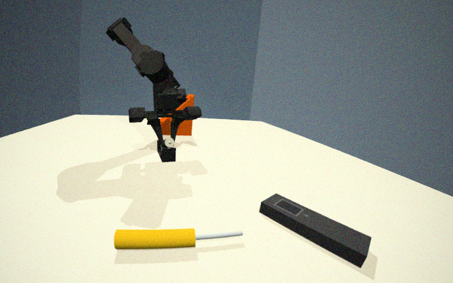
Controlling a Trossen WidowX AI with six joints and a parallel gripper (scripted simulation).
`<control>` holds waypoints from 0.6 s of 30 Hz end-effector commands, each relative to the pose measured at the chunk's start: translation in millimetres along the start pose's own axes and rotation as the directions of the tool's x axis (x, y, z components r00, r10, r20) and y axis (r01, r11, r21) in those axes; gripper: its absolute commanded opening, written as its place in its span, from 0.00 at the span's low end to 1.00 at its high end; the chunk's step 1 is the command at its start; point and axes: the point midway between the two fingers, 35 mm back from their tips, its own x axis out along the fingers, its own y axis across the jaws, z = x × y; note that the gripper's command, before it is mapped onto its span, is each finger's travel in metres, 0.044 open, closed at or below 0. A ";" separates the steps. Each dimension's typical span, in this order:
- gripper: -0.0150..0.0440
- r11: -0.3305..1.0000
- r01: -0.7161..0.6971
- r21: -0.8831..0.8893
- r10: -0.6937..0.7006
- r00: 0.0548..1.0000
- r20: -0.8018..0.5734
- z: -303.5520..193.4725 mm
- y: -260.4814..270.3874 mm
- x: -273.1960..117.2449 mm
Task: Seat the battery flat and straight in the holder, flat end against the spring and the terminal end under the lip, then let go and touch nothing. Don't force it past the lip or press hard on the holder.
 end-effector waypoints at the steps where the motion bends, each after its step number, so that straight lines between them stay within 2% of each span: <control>1: 0.39 1.000 -0.007 -0.002 0.007 1.000 0.025 -0.7 0.3 1.2; 18: 0.39 1.000 -0.011 -0.016 0.013 0.991 0.132 -7.9 -1.6 5.1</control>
